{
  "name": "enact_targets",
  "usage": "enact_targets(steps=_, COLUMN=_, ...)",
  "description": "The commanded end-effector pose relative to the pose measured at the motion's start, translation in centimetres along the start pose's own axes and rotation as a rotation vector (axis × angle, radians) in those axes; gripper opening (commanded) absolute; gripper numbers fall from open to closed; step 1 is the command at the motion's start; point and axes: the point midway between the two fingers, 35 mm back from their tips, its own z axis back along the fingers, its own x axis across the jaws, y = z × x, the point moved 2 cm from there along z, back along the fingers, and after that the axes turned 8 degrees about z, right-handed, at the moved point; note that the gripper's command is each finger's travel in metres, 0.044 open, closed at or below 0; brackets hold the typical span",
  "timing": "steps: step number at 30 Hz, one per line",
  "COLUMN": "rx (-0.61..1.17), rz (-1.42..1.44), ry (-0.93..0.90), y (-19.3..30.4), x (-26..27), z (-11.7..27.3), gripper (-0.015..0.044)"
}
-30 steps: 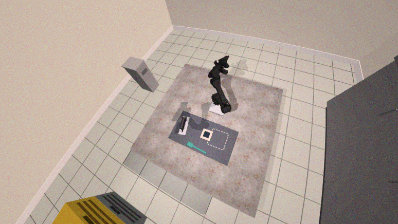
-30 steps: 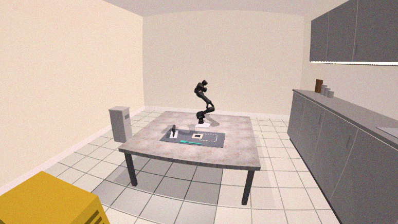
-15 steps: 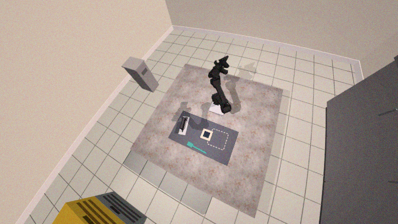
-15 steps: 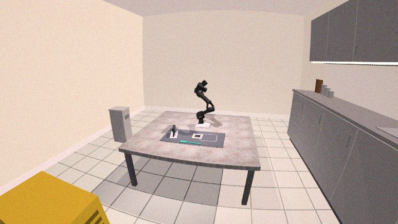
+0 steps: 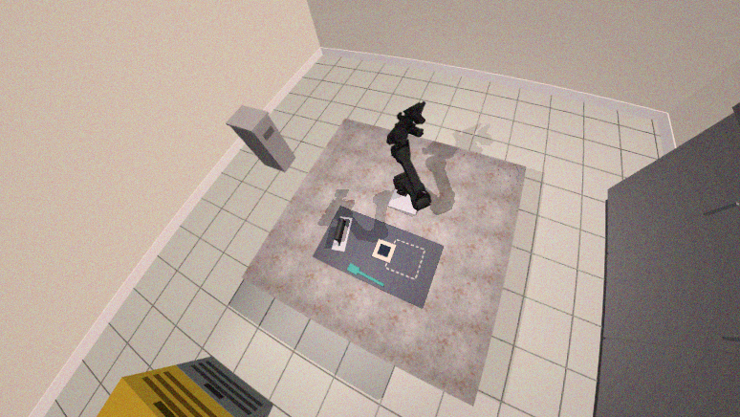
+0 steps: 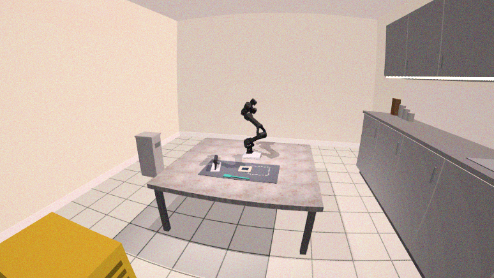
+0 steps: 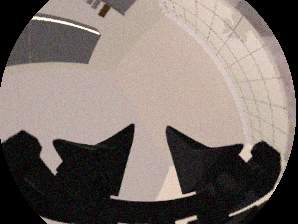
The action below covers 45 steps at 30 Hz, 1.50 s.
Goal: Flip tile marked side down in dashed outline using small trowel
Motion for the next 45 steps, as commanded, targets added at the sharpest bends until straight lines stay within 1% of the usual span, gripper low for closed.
enact_targets(steps=1, rx=0.056, rz=0.088, ry=0.048, y=1.6, x=-1.1, z=-0.2, gripper=0.027)
enact_targets(steps=11, rx=0.237, rz=0.328, ry=0.161, y=6.2, x=-3.8, z=0.0, gripper=0.027)
enact_targets(steps=21, rx=0.456, rz=0.557, ry=0.238, y=10.8, x=-6.6, z=1.6, gripper=0.027)
enact_targets(steps=33, rx=0.728, rz=0.804, ry=0.283, y=15.5, x=-9.8, z=4.8, gripper=0.027)
enact_targets(steps=45, rx=1.017, rz=1.014, ry=0.267, y=19.3, x=-12.3, z=9.4, gripper=0.027)
